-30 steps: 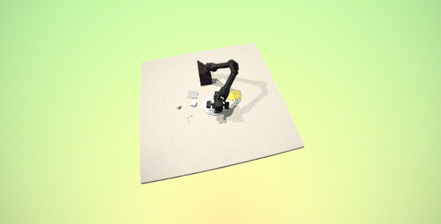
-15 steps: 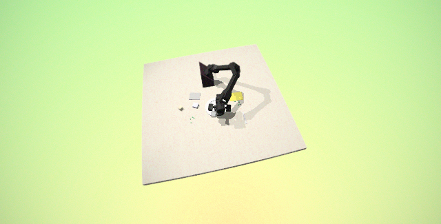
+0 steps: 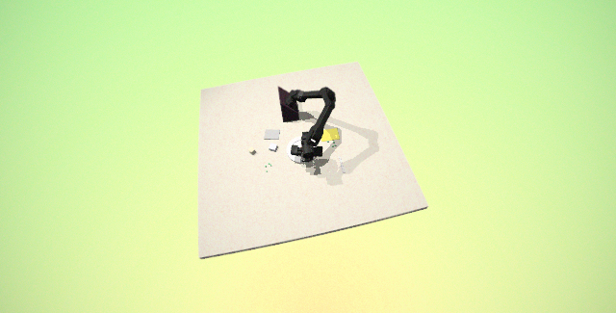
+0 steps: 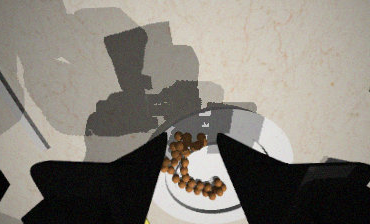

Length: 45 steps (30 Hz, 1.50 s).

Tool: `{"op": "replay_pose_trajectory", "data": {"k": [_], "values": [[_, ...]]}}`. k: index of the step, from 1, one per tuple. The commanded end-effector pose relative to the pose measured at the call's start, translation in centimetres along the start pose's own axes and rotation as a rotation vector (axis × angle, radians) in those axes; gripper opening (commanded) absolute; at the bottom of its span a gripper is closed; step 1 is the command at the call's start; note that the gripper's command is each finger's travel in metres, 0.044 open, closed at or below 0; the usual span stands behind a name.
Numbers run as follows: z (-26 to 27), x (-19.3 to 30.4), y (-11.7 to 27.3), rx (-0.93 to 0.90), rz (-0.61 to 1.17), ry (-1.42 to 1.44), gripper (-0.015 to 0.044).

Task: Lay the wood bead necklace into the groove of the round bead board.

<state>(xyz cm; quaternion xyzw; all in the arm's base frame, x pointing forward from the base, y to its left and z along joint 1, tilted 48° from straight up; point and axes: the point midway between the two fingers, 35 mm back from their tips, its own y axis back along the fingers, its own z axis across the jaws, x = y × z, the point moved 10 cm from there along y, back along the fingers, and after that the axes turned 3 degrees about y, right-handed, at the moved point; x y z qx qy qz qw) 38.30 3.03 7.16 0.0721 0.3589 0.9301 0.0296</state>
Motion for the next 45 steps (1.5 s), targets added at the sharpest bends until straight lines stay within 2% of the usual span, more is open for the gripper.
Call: {"op": "replay_pose_trajectory", "data": {"k": [1,4,27,29,30,33,40,45], "values": [[0.0,0.0,0.2,-0.001,0.0,0.0,0.0368],[0.0,0.0,0.1,0.0,0.003,-0.005,0.044],[0.0,0.1,0.8,-0.003,0.0,-0.005,0.044],[0.2,0.2,1.2,-0.003,0.0,0.039,0.0387],[0.5,0.4,1.8,-0.002,0.0,0.094,0.038],[1.2,0.9,3.5,-0.002,0.0,0.249,0.038],[1.3,1.0,3.6,-0.002,0.0,0.26,0.038],[1.3,1.0,2.2,-0.003,0.0,0.26,0.038]]}}
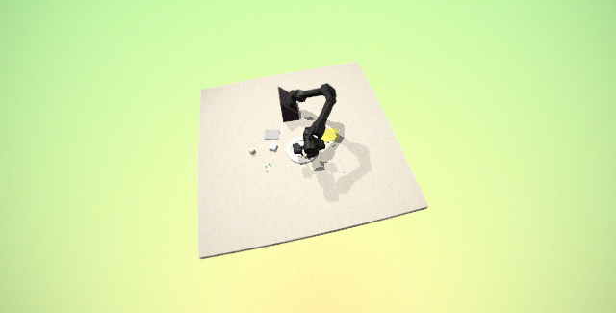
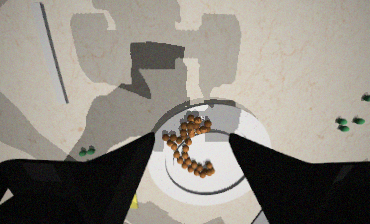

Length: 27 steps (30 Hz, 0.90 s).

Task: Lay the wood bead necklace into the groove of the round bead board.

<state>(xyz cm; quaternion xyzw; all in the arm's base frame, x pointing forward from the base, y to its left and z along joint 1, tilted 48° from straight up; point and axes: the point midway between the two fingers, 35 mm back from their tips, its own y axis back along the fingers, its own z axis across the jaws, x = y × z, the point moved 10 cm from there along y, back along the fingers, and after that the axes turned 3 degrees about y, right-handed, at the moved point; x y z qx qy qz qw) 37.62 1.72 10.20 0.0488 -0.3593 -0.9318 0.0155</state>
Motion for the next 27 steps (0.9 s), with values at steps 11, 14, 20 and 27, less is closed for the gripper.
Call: {"op": "replay_pose_trajectory", "data": {"k": [11,14,20,27], "values": [[0.0,0.0,-1.2,-0.001,0.001,0.001,0.038],[0.0,0.0,-1.7,-0.001,0.001,0.001,0.038],[0.0,0.0,-2.7,-0.002,0.002,0.002,0.038],[0.1,0.1,-3.4,-0.003,0.003,0.002,0.038]]}}
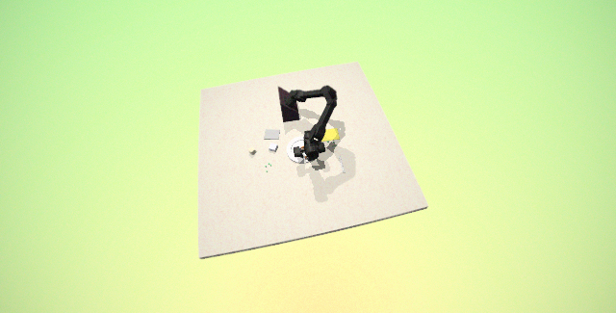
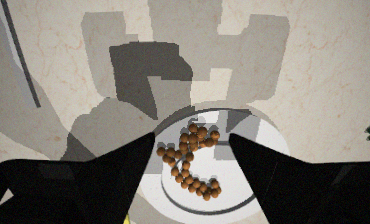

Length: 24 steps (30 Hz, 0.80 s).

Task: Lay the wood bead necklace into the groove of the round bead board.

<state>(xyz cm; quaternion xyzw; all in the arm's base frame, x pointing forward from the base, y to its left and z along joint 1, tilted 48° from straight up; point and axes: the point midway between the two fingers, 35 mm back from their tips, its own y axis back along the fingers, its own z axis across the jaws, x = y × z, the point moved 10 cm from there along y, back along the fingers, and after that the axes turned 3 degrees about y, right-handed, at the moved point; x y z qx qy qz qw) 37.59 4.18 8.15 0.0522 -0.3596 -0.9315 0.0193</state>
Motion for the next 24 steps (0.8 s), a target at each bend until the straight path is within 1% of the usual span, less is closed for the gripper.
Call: {"op": "replay_pose_trajectory", "data": {"k": [1,12,21,24], "values": [[0.0,0.0,0.0,0.0,0.0,0.0,0.0354],[0.0,0.0,0.0,0.0,0.0,0.0,0.0065],[0.0,0.0,0.0,0.0,0.0,0.0,0.0005],[0.0,0.0,0.0,0.0,0.0,0.0,0.0]]}}
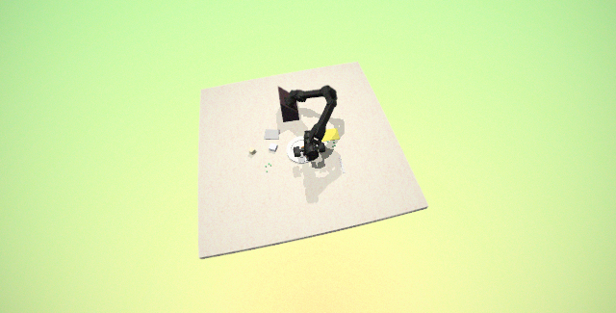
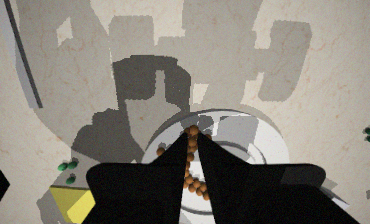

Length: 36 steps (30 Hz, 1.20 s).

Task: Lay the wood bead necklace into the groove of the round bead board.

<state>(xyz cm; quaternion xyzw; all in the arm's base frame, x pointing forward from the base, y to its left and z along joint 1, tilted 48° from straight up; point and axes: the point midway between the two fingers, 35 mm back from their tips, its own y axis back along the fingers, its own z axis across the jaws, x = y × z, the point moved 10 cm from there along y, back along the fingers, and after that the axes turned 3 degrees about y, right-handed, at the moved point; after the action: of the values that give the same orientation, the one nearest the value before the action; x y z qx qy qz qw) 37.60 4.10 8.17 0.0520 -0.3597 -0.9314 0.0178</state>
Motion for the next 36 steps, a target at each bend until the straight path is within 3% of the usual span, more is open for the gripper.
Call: {"op": "replay_pose_trajectory", "data": {"k": [1,26,36], "values": [[0.0,0.0,-0.1,0.0,0.003,0.002,0.0],[-0.1,0.1,0.6,-0.004,0.0,-0.006,0.0],[-1.2,2.8,0.6,-0.003,0.002,-0.007,0.0]]}}
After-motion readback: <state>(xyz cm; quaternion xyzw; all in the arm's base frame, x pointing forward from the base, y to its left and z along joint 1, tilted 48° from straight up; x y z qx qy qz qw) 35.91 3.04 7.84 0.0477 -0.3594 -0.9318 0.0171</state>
